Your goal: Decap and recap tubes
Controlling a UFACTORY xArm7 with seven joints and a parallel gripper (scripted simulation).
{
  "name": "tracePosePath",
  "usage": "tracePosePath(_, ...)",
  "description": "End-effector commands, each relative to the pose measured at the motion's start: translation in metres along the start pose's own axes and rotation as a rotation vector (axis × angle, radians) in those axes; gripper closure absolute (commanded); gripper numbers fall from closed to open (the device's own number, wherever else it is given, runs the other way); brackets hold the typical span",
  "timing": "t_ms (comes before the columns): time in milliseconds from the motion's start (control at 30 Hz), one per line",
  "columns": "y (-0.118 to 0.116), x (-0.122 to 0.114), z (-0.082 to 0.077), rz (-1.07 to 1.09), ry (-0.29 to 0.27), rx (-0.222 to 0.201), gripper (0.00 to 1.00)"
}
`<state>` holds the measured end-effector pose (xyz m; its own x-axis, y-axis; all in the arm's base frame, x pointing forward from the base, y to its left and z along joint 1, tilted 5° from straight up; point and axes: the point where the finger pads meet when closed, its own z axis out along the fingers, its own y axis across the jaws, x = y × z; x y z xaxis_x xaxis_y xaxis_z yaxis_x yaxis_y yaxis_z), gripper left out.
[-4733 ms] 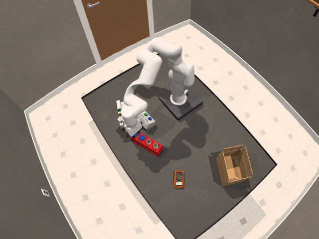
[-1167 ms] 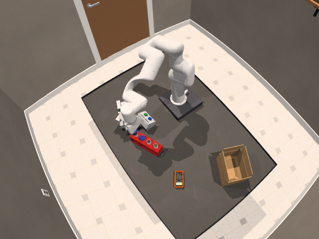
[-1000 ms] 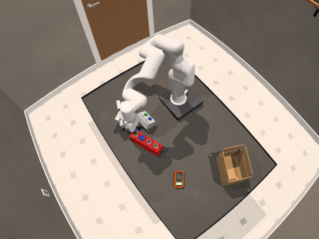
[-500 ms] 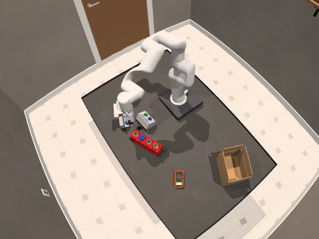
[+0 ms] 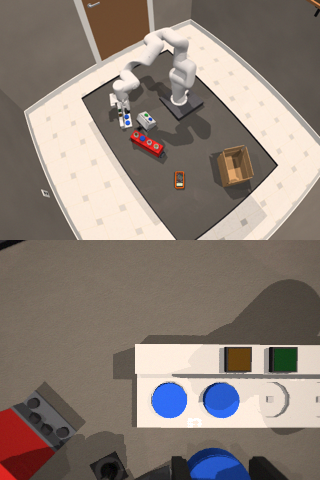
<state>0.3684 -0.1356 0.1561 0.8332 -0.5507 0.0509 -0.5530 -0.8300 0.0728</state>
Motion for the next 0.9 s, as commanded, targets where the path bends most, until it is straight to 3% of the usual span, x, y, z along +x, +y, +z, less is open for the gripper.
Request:
tracePosePath(0, 0.022, 0.006, -0.002, -0.004, 0.004, 0.005, 1.0)
tracePosePath(500, 0.121, 0.022, -0.002, -0.004, 0.004, 0.004, 1.0)
tracePosePath(567, 0.121, 0.022, -0.002, -0.004, 0.004, 0.004, 1.0)
tracePosePath(633, 0.137, 0.025, -0.002, -0.004, 0.004, 0.004, 1.0)
tracePosePath(867, 0.138, 0.025, -0.002, -0.004, 0.004, 0.004, 1.0)
